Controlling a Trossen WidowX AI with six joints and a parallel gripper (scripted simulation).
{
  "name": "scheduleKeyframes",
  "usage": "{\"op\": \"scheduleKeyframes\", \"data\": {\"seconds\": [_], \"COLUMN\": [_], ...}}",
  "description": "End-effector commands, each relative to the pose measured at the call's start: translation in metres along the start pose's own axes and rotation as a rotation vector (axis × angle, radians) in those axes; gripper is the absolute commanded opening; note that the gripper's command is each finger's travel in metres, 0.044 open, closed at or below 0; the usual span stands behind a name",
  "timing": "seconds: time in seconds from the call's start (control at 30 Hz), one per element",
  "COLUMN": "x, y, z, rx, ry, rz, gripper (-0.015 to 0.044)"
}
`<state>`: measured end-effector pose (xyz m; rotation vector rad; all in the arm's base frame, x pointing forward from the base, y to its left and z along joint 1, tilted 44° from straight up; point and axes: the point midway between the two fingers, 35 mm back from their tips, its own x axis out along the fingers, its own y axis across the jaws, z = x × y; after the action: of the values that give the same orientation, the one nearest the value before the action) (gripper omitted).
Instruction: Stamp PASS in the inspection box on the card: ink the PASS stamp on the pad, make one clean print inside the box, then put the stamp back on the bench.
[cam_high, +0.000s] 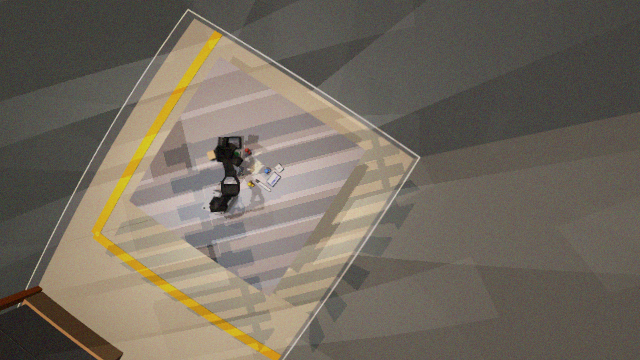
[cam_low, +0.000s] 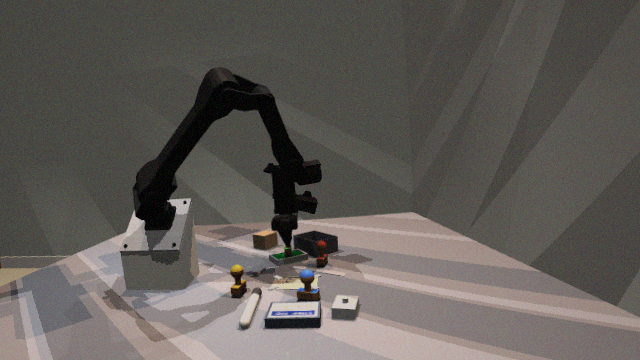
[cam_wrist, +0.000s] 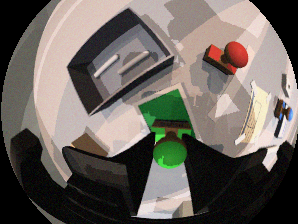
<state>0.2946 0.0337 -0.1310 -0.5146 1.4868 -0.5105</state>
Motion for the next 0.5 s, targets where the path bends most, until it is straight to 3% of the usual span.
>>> {"op": "scheduleKeyframes", "data": {"seconds": [0.0, 0.47], "x": [0.0028, -0.0037], "y": [-0.0008, 0.0], "z": [0.0002, 0.0003], "rx": [0.002, 0.002], "ry": [0.003, 0.003], "rz": [0.001, 0.001], "gripper": [0.0, 0.0]}}
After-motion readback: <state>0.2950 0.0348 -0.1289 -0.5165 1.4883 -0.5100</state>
